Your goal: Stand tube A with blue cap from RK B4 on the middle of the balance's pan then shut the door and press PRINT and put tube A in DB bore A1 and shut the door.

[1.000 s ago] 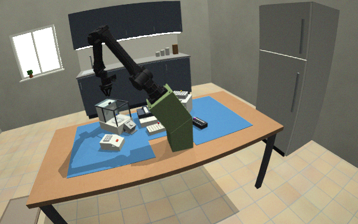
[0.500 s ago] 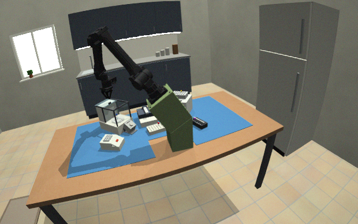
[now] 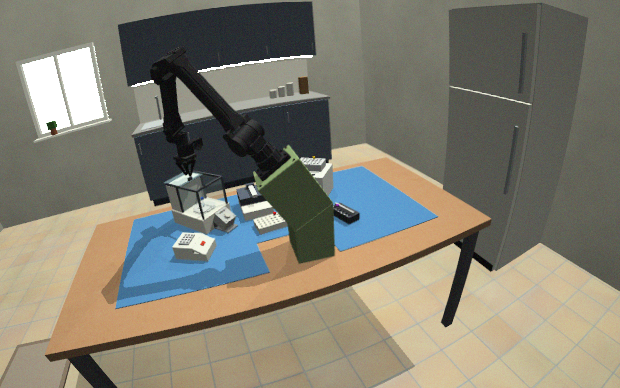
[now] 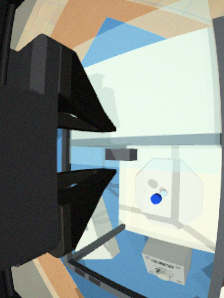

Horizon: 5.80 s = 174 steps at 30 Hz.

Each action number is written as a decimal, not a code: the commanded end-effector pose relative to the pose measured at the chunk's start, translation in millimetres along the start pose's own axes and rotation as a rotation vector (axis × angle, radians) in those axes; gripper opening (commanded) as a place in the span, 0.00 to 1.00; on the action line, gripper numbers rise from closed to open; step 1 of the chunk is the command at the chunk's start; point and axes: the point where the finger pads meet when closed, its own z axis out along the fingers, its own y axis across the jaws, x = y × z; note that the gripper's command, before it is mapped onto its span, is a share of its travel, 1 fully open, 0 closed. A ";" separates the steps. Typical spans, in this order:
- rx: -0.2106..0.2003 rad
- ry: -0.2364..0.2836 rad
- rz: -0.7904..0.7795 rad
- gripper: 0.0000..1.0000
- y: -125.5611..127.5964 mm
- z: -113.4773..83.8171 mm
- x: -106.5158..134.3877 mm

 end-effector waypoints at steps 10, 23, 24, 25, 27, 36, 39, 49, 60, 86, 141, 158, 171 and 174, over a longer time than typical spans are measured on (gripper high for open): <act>0.003 0.000 0.003 0.30 1.2 23.1 -1.9; -0.001 -0.001 0.000 0.06 4.9 21.0 -2.1; -0.001 -0.001 0.000 0.06 4.9 21.0 -2.0; -0.001 -0.001 0.000 0.06 4.9 21.0 -2.0; -0.001 -0.001 0.000 0.06 4.9 21.0 -2.0; -0.001 -0.001 0.000 0.06 4.9 21.0 -2.0; -0.007 -0.002 -0.001 0.06 -2.8 15.3 -1.0; -0.018 -0.004 -0.007 0.06 -8.6 10.5 -2.0; -0.018 -0.004 -0.008 0.06 -19.6 10.1 -2.9; -0.019 -0.005 -0.008 0.06 -41.6 9.6 -3.1; -0.012 -0.004 -0.004 0.06 -92.6 12.8 -3.9; -0.011 -0.005 -0.004 0.06 -108.0 13.2 -4.0; -0.014 -0.006 -0.006 0.06 -118.3 12.1 -4.1; -0.011 -0.005 -0.004 0.06 -122.2 13.3 -4.3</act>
